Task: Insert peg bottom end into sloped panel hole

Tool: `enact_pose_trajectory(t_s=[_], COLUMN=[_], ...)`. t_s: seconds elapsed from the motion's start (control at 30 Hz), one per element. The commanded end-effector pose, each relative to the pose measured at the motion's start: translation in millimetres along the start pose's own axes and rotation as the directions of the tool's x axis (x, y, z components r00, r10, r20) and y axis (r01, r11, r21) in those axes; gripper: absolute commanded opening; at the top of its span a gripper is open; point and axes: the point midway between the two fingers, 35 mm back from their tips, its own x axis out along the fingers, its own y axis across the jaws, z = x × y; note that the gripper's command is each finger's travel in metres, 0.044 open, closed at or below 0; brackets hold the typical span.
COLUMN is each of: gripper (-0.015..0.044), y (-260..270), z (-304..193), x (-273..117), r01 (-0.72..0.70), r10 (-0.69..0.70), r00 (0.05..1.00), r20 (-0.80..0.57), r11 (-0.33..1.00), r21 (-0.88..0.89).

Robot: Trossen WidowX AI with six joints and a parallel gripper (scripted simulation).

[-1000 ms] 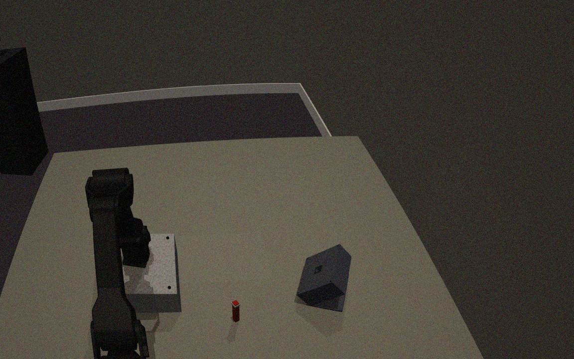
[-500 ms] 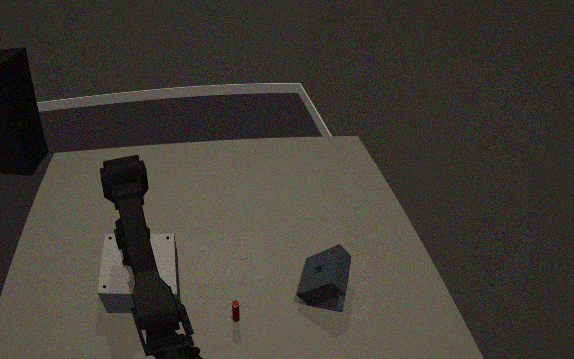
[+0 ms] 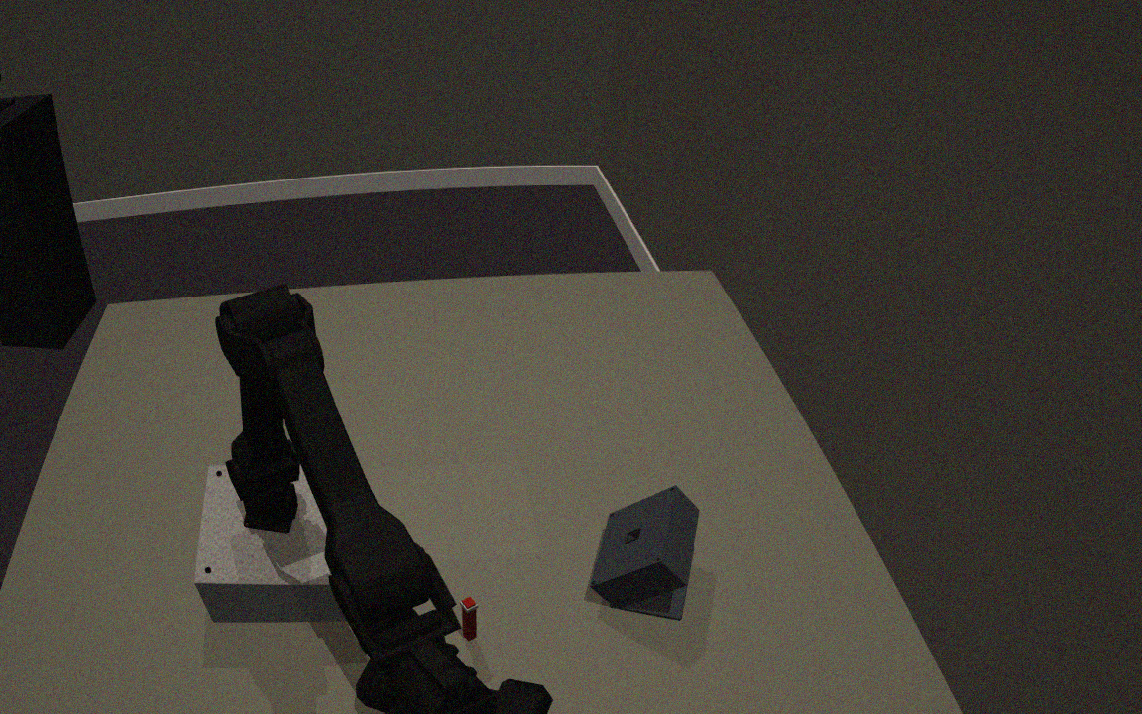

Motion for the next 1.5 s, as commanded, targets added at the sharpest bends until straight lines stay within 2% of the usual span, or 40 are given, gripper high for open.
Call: enact_pose_trajectory(t_s=[0.0,0.83,1.47], gripper=[0.0440,0.0440,0.0440], y=[-2.1,-36.4,-77.9], z=[-16.7,-124.4,-177.9], x=[0.7,7.2,-0.6], r01=[0.029,0.223,0.267], r10=[-0.029,-0.242,-0.364], r00=[1.000,0.970,0.928], r20=[-0.003,0.011,0.077], r11=[0.998,0.912,0.795], r21=[0.047,0.343,0.544])
